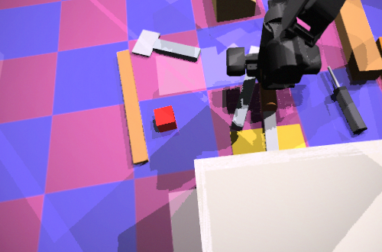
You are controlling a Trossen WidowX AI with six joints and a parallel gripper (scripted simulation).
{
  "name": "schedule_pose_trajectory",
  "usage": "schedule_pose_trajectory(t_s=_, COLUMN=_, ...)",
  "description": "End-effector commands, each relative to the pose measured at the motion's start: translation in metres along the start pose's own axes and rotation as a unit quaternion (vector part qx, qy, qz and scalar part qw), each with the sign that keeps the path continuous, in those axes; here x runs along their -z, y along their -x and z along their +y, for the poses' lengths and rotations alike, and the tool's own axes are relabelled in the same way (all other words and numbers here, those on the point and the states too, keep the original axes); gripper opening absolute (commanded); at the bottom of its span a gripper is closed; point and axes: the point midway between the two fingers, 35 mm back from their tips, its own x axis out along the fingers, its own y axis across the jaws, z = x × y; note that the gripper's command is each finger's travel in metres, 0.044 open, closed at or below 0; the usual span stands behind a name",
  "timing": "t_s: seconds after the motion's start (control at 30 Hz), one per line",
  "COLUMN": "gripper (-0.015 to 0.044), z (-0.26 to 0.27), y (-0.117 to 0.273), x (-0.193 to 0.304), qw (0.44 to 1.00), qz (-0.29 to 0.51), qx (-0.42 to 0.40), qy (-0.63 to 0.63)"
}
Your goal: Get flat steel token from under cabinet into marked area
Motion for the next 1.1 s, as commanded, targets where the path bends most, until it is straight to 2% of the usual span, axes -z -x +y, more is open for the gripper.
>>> schedule_pose_trajectory(t_s=0.0, gripper=0.0000, z=0.000, y=-0.001, x=0.007, qw=1.000, qz=0.002, qx=0.000, qy=-0.004)
schedule_pose_trajectory(t_s=1.07, gripper=0.0000, z=0.001, y=-0.001, x=0.043, qw=1.000, qz=0.003, qx=0.000, qy=-0.004)
